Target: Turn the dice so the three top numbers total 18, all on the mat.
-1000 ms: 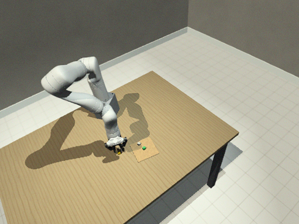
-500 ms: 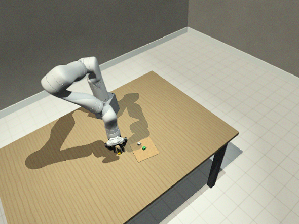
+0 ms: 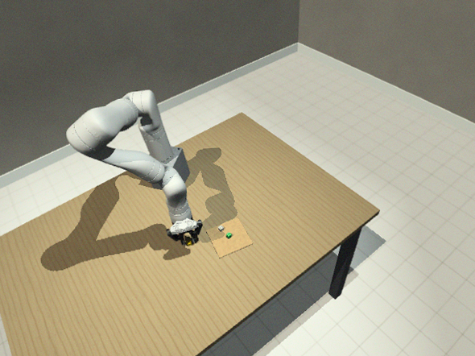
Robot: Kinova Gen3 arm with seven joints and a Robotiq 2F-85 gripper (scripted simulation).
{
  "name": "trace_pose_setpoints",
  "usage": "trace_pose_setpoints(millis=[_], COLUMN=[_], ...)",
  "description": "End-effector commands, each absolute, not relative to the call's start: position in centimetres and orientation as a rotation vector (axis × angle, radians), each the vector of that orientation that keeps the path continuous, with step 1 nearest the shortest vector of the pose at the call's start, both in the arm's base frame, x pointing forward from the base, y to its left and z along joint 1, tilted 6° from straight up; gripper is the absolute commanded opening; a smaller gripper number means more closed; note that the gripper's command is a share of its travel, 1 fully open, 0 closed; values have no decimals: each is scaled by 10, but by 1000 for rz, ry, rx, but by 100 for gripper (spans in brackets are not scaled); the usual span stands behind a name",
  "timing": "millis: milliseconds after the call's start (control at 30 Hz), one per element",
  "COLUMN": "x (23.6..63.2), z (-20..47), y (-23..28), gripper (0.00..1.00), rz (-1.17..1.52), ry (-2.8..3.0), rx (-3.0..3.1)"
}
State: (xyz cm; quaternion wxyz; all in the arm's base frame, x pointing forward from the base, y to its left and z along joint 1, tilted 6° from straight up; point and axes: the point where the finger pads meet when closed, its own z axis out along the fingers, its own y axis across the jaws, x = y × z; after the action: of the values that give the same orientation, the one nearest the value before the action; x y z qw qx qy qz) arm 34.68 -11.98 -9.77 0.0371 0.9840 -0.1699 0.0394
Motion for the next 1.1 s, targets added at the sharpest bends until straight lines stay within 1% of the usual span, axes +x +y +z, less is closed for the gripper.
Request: trace_pose_setpoints(millis=[0, 1067], x=[346, 346], z=[-103, -111], y=[-119, -120], gripper=[31, 31], rz=[114, 114], ry=[-523, -523], rx=[3023, 3023])
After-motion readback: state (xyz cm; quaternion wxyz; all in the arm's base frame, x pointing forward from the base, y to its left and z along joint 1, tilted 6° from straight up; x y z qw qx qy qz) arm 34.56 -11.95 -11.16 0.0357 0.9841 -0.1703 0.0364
